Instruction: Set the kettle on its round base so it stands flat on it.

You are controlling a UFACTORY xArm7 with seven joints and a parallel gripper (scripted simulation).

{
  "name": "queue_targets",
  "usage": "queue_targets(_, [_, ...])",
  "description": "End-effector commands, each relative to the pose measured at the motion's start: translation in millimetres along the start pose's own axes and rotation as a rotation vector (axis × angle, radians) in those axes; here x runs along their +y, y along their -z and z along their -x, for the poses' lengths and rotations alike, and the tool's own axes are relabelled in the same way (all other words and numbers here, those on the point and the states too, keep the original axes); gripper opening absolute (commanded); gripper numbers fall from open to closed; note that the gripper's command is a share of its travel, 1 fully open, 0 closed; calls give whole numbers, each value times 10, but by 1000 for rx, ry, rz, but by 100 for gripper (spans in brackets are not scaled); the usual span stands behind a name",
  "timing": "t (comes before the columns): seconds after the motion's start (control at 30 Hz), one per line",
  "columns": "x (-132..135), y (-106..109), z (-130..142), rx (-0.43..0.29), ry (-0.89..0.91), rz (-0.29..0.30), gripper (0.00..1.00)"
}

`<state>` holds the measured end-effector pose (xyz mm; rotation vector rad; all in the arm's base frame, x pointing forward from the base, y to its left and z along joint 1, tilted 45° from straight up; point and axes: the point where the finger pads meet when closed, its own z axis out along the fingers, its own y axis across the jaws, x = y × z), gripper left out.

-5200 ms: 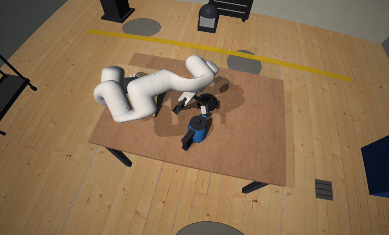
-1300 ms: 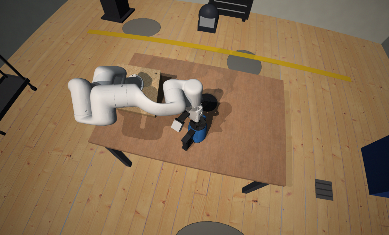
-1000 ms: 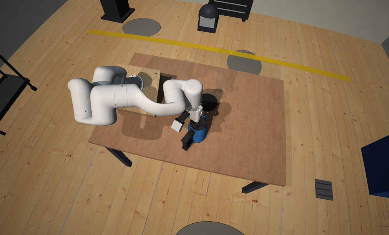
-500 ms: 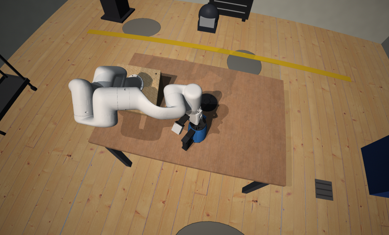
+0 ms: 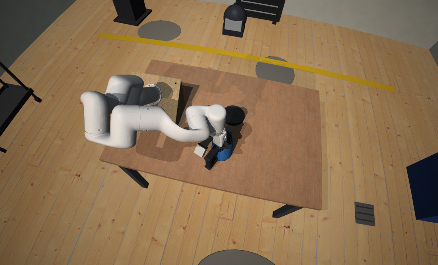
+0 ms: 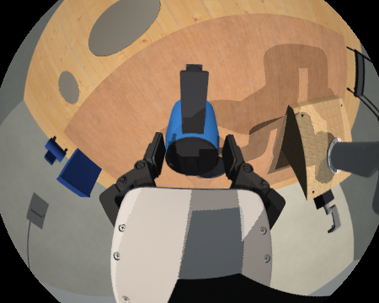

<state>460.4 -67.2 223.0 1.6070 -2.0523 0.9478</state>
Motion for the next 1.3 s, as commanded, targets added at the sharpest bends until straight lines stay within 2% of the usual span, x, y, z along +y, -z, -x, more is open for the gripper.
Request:
queue_targets(0.0, [-18, -155, 8, -2, 0, -5, 81])
queue_targets(0.23, [-19, -330, 8, -2, 0, -5, 81])
queue_targets(1.27, [-18, -364, 8, -2, 0, -5, 81])
